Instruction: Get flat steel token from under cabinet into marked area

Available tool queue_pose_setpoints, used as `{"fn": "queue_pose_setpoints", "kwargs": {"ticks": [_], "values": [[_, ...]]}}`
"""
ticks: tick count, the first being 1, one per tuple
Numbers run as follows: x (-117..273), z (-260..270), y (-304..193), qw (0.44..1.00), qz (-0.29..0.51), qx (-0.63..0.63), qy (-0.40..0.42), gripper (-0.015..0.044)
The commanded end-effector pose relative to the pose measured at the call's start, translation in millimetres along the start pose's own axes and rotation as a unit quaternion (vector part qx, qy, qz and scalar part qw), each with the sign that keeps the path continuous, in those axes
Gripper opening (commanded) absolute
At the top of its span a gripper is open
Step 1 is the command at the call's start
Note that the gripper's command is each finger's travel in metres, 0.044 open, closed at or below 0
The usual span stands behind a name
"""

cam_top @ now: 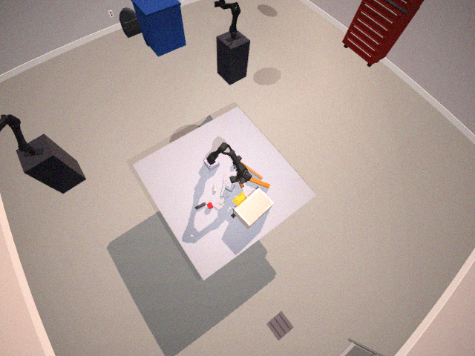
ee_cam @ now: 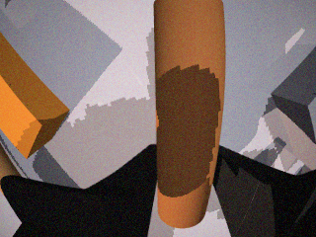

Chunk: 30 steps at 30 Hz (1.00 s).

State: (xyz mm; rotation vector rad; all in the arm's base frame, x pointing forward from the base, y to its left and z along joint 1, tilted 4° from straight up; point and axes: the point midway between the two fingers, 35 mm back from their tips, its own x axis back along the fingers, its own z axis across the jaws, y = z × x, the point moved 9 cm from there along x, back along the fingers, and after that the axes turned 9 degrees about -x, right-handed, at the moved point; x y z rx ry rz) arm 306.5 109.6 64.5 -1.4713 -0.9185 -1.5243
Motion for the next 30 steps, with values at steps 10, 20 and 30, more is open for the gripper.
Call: {"fn": "queue_pose_setpoints", "kwargs": {"ticks": [10, 20, 30], "values": [[-1, -2, -19, 1.0, 0.002, 0.0, -0.001, 0.0], [-1, -4, -33, 1.0, 0.003, 0.0, -0.001, 0.0], [-1, -6, -47, 1.0, 0.004, 0.0, -0.001, 0.0]]}}
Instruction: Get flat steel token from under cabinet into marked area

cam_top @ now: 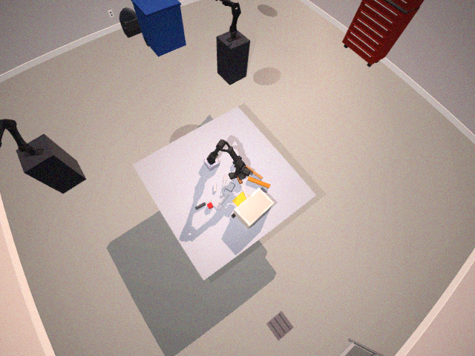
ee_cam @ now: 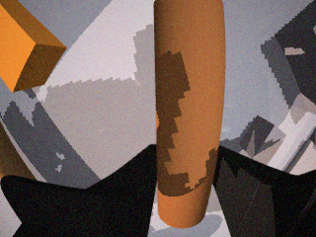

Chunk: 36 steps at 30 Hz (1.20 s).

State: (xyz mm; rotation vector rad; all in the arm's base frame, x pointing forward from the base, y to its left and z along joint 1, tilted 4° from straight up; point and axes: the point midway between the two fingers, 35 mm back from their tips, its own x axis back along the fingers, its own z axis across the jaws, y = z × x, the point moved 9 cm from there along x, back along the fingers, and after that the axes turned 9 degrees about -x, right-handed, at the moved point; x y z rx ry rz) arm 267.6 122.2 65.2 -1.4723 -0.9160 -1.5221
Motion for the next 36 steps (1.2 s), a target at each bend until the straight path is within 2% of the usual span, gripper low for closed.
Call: {"fn": "queue_pose_setpoints", "kwargs": {"ticks": [1, 24, 36], "values": [[-1, -1, -8, 1.0, 0.002, 0.0, -0.001, 0.0], [-1, -4, -44, 1.0, 0.004, 0.0, -0.001, 0.0], [2, 1, -45, 1.0, 0.003, -0.001, 0.0, 0.0]]}}
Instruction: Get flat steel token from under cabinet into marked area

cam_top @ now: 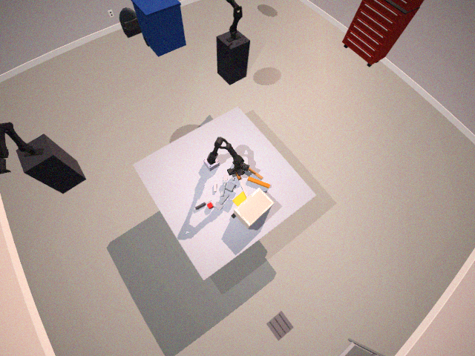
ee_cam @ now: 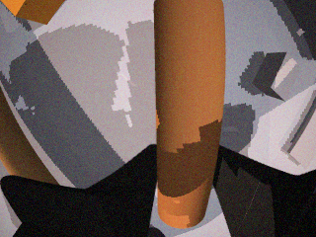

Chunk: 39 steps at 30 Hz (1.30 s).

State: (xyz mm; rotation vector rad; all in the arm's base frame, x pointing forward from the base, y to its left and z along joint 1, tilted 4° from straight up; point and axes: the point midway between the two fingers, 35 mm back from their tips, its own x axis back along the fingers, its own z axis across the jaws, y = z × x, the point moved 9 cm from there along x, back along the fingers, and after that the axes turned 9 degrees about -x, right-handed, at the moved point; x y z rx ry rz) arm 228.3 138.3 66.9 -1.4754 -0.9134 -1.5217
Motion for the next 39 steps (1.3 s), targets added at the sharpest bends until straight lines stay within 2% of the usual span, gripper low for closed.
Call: {"fn": "queue_pose_setpoints", "kwargs": {"ticks": [1, 7, 14, 15, 19, 22, 38, 39], "values": [[1.5, 3.1, -3.8, 1.0, 0.002, 0.0, 0.0, 0.0], [2.9, 6.5, -7.4, 1.0, 0.003, -0.001, 0.0, 0.0], [1.6, 4.6, -5.8, 1.0, 0.002, -0.002, -0.001, 0.0184], [1.6, 4.6, -5.8, 1.0, 0.002, -0.002, -0.001, 0.02], [1.7, 4.7, -5.8, 1.0, 0.002, -0.002, -0.001, 0.02], [1.6, 4.4, -5.8, 1.0, 0.003, -0.002, 0.0, 0.027], [-2.8, 3.5, -7.6, 1.0, 0.003, -0.001, 0.0, 0.027], [0.0, 4.5, -6.1, 1.0, 0.001, -0.001, 0.001, 0.0244]]}}
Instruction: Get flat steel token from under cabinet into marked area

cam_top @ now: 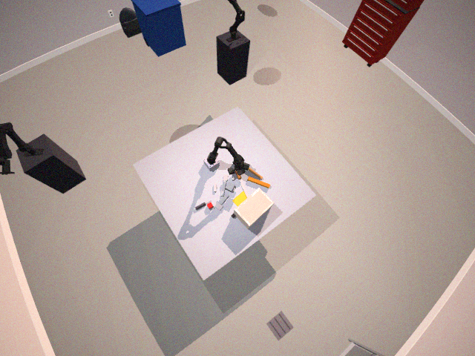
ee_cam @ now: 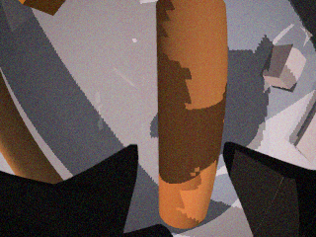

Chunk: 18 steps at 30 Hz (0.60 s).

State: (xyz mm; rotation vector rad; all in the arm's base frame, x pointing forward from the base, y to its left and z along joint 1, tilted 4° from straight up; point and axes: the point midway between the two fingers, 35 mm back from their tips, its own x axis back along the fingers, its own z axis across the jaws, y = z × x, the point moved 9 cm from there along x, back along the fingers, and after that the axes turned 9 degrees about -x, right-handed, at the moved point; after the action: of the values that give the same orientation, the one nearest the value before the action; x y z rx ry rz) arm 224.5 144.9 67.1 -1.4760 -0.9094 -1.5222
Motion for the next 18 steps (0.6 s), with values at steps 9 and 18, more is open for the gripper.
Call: {"fn": "queue_pose_setpoints", "kwargs": {"ticks": [9, 18], "values": [[0.2, 0.1, 0.1, 1.0, 0.0, 0.0, 0.0, 0.0105], [0.2, 0.1, 0.1, 1.0, 0.0, 0.0, 0.0, 0.0]]}}
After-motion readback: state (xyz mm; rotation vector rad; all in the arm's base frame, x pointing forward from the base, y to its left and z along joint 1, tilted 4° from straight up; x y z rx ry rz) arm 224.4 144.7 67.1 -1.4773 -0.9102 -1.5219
